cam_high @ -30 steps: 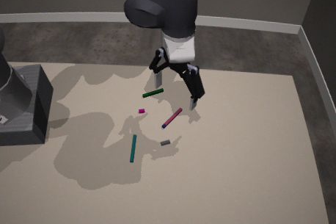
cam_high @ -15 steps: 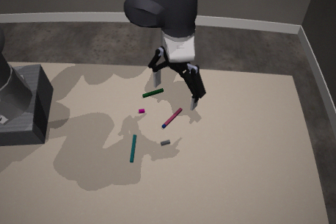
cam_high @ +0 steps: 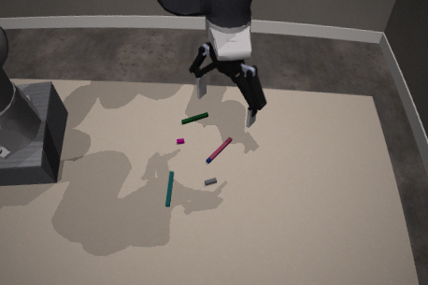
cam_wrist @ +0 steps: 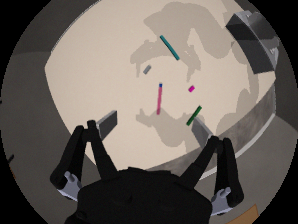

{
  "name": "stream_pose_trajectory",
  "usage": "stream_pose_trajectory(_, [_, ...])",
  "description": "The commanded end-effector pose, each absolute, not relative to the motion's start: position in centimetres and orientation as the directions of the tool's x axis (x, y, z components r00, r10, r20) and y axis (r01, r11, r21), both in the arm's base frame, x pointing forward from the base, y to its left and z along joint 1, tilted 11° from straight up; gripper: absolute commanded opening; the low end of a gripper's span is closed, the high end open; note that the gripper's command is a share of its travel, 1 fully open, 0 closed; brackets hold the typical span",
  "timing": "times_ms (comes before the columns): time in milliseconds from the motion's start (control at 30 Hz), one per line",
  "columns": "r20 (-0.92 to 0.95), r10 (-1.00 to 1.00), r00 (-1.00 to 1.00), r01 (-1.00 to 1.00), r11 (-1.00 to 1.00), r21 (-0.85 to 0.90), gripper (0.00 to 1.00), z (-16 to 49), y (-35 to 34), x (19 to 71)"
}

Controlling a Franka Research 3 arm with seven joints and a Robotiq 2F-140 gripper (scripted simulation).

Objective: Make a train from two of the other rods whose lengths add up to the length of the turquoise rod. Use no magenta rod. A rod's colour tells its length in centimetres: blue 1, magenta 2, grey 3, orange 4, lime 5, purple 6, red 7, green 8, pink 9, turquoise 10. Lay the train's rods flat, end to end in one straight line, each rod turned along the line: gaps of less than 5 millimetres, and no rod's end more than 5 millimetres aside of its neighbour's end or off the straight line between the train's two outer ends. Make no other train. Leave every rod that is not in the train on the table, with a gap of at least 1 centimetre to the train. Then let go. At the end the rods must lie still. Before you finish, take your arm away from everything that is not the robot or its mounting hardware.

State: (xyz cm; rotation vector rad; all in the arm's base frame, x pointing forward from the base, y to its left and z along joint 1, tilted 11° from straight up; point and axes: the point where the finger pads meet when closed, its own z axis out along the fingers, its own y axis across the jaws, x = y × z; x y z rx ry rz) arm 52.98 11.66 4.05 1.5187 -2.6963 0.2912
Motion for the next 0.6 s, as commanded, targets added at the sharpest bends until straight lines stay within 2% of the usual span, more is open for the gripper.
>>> stream_pose_trajectory(0, [0.129, -0.832, -0.540, -0.841, 0.524, -0.136, 1.00, 5.3, 11.8, 52.3])
stream_pose_trajectory(567, [0.129, -0.832, -0.540, -0.841, 0.524, -0.136, 1.00, 6.5, 12.0, 52.3])
